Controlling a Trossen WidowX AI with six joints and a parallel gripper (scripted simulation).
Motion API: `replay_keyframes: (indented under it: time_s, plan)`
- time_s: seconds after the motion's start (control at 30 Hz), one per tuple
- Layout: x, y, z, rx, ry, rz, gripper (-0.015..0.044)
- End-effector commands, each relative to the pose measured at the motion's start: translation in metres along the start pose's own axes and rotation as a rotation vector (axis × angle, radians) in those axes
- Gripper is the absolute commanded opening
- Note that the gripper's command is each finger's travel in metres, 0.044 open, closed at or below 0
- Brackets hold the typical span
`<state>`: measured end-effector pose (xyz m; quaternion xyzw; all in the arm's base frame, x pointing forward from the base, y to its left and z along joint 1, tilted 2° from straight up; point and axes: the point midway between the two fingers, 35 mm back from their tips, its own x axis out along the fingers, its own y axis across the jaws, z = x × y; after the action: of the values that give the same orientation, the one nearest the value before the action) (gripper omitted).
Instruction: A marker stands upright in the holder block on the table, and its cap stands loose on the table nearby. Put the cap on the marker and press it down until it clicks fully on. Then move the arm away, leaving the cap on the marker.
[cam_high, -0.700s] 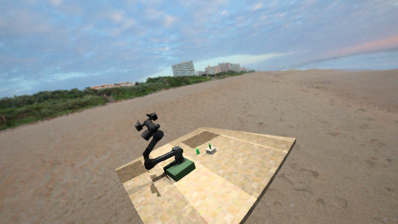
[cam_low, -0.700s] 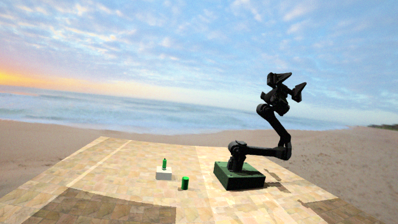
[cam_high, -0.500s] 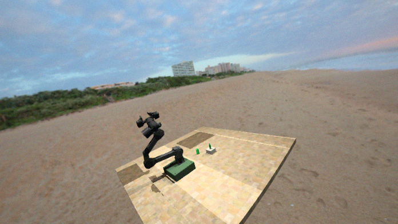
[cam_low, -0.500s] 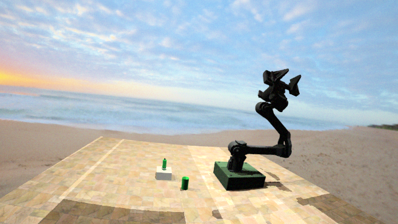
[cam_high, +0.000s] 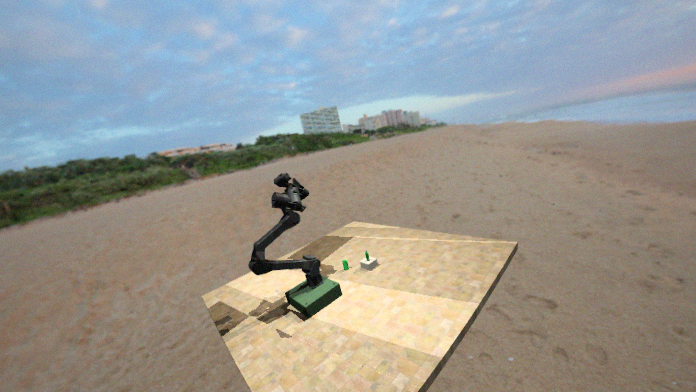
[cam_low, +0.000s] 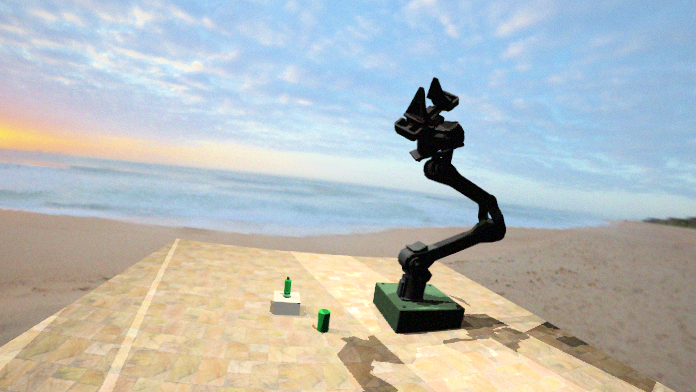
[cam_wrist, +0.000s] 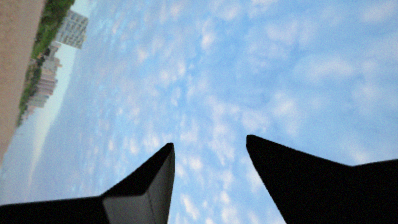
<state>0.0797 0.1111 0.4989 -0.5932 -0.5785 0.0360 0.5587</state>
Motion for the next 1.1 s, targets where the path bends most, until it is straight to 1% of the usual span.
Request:
replay_keyframes:
  time_s: [0.0,0.27,0.5,0.63,0.8,0.93,1.07]
  plan:
    - [0.013,0.063,-0.043,0.282,0.142,0.175,0.0243]
    - [0.010,0.169,-0.073,0.620,0.347,0.471,0.0243]
    - [-0.020,0.262,-0.074,0.852,0.547,0.787,0.0243]
    - [-0.047,0.309,-0.064,0.955,0.665,0.993,0.0243]
    - [-0.091,0.356,-0.044,1.045,0.812,1.281,0.0243]
    - [-0.130,0.382,-0.022,1.082,0.925,1.536,0.0243]
    - [-0.172,0.394,0.002,1.082,1.027,1.819,0.0243]
